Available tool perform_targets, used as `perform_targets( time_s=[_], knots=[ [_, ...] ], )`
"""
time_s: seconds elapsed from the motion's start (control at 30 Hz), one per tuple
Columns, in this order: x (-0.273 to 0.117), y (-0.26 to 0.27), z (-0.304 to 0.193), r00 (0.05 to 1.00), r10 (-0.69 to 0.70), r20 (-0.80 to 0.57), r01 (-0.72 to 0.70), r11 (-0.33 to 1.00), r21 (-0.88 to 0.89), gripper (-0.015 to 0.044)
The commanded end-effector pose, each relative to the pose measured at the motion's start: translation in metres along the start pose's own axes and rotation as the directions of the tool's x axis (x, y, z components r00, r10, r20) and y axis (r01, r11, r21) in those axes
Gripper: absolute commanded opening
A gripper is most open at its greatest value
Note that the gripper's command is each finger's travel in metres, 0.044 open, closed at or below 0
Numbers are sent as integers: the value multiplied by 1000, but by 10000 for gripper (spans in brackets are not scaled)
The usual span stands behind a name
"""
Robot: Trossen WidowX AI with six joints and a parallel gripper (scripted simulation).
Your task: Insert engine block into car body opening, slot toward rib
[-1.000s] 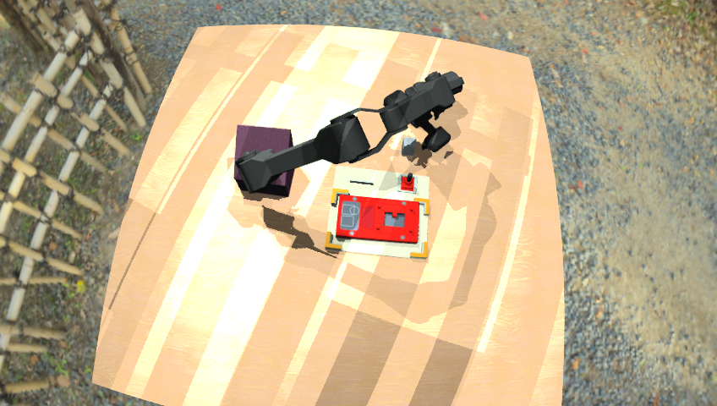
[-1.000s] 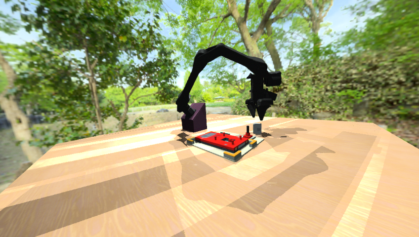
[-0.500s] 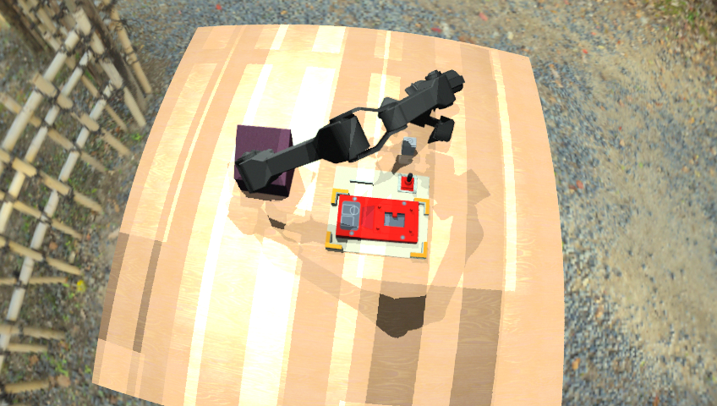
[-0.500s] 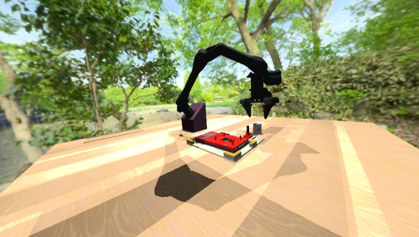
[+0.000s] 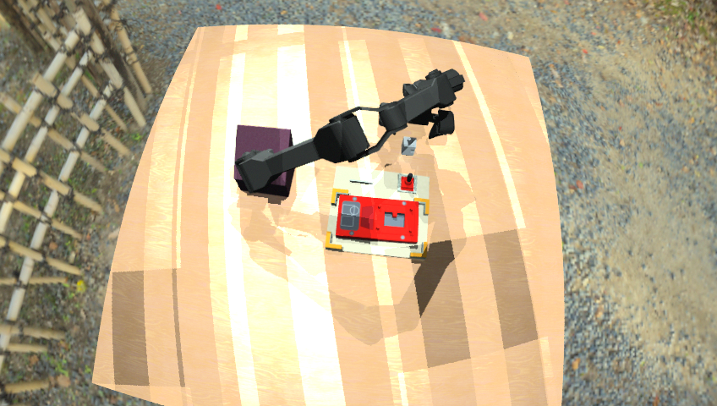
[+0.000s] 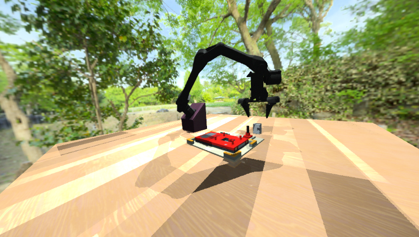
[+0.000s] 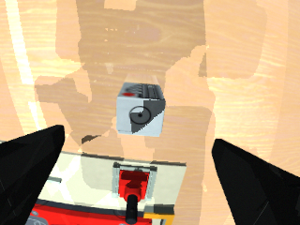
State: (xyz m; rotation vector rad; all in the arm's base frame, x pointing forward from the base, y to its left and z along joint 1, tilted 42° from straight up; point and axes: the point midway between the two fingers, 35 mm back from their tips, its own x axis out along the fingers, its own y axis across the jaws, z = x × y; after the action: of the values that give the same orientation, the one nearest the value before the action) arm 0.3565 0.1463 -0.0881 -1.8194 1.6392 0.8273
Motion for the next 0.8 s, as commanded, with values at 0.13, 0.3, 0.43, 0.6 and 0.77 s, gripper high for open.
perform_targets(
  time_s=[0.13, 0.3, 0.43, 0.6, 0.77],
  knots=[
    [15, 1, 0, 1000, 3, 1, -3, 1000, -15, 440],
    [19, 1, 0, 1000, 3, 1, -3, 1000, -15, 440],
    [26, 0, 0, 1000, 3, 0, -3, 1000, -15, 440],
    [34, 0, 0, 1000, 3, 1, -3, 1000, -14, 440],
    [42, 0, 0, 1000, 3, 0, -3, 1000, -13, 440]
  ],
)
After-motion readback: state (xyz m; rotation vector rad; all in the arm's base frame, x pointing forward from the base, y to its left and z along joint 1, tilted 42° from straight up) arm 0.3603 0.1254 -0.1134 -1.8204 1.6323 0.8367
